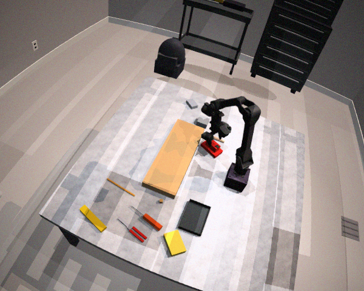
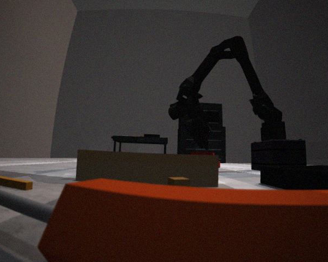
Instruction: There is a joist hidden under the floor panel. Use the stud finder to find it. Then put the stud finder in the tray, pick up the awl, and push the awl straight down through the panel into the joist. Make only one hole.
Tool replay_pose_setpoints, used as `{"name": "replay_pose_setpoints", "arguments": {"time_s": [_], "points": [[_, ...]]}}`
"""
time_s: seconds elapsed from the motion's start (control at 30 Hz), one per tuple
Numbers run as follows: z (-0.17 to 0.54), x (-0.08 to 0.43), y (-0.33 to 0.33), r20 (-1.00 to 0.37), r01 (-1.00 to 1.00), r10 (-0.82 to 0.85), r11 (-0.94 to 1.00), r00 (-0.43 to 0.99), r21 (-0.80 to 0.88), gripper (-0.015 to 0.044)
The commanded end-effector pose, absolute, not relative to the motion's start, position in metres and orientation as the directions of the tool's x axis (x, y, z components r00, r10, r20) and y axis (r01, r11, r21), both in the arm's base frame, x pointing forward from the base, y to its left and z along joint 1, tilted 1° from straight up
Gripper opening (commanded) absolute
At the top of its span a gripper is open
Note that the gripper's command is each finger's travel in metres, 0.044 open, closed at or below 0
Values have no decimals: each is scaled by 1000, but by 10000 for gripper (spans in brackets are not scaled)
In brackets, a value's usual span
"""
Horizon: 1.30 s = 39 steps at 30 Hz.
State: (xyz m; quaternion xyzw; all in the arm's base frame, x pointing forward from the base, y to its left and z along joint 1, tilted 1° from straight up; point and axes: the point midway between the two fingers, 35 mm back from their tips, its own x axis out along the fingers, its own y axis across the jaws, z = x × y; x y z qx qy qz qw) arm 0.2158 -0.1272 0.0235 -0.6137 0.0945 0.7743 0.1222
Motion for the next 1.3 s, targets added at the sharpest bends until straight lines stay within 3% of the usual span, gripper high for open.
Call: {"name": "replay_pose_setpoints", "arguments": {"time_s": [0.0,0.8,0.93,1.27], "points": [[16,216,-126,-973,-311,78,-950,-218,-6,440],[-20,216,-126,-973,-311,78,-950,-219,-6,440],[-20,216,-126,-973,-311,78,-950,-219,-6,335],[-20,216,-126,-973,-311,78,-950,-219,-6,268]]}}
